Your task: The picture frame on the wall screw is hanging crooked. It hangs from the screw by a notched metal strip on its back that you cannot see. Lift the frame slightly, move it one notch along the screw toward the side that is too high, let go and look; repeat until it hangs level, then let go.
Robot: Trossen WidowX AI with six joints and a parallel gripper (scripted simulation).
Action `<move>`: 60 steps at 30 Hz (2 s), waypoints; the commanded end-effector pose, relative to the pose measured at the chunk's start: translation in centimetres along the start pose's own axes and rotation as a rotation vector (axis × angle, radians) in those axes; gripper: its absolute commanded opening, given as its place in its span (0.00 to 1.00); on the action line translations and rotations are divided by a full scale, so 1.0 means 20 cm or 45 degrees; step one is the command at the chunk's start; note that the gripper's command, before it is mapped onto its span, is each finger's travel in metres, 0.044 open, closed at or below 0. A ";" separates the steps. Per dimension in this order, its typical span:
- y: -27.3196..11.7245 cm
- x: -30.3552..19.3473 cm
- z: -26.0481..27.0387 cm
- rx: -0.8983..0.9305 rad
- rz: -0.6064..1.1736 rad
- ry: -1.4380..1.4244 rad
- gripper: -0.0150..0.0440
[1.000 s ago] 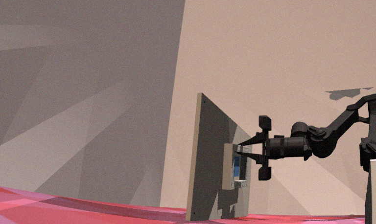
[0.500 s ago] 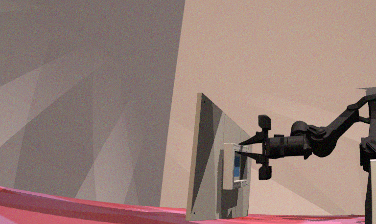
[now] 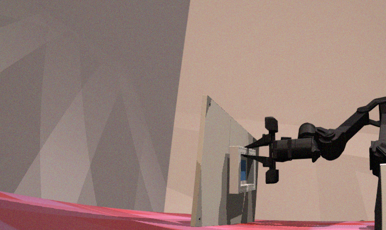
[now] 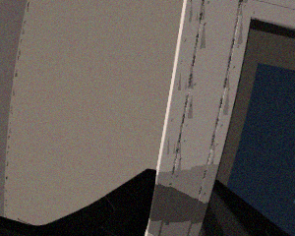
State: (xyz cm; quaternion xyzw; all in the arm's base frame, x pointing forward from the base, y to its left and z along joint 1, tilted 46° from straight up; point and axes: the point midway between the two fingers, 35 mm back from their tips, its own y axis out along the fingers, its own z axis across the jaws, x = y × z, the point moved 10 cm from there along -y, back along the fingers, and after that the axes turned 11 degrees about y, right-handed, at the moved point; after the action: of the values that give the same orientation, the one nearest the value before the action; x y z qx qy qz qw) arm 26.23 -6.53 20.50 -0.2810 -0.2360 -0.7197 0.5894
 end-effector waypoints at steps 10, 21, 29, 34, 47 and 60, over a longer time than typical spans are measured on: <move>0.00 0.00 0.02 0.018 -0.001 0.002 0.25; 0.00 0.00 0.02 0.018 -0.001 0.002 0.25; 0.00 0.01 0.02 0.018 -0.001 0.002 0.25; 0.00 0.01 0.02 0.018 -0.001 0.002 0.25; 0.00 0.02 0.03 0.018 -0.001 0.001 0.25; 0.00 0.04 0.04 0.018 -0.001 0.001 0.25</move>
State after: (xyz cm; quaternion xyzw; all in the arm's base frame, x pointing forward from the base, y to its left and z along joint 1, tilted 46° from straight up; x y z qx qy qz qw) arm 26.19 -6.69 21.11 -0.2832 -0.2331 -0.7212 0.5877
